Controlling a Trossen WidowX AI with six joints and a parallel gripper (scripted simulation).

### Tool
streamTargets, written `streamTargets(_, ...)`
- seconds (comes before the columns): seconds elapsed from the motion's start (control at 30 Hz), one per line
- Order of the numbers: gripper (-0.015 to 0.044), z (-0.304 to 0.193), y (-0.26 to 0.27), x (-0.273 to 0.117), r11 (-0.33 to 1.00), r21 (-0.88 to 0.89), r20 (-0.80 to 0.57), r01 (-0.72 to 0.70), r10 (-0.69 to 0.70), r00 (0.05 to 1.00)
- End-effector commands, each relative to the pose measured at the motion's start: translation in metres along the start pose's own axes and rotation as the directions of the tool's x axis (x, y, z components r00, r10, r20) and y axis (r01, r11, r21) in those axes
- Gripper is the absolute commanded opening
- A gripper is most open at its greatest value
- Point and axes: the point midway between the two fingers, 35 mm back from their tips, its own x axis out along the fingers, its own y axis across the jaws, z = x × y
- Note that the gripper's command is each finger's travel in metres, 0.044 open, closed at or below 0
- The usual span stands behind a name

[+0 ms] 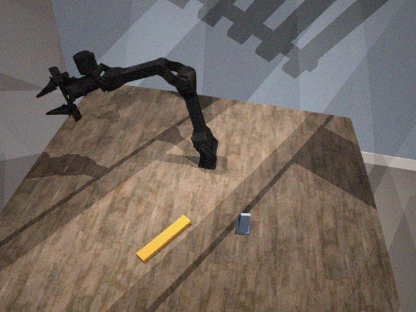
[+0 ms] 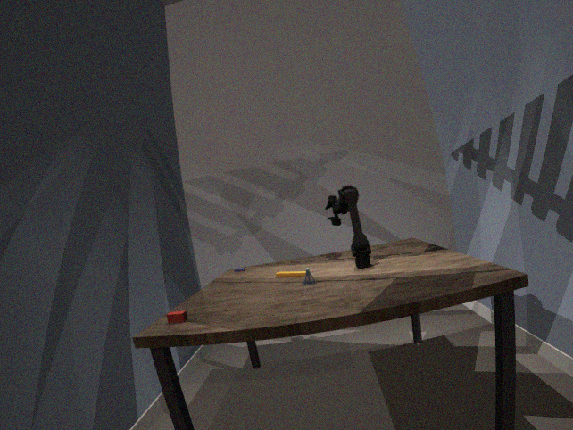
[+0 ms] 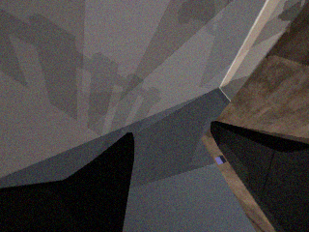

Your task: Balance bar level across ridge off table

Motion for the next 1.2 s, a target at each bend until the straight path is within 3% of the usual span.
streamTargets(0.0, 0.0315, -0.026, -0.007, 0.017, 0.998, -0.047, -0.029, 0.045, -0.046, 0.998)
streamTargets(0.67, 0.0315, -0.154, -0.069, 0.064, 0.938, -0.227, -0.185, 0.261, -0.304, 0.935)
streamTargets(1.17, 0.0315, -0.244, -0.128, 0.069, 0.782, -0.486, -0.226, 0.390, -0.544, 0.808)
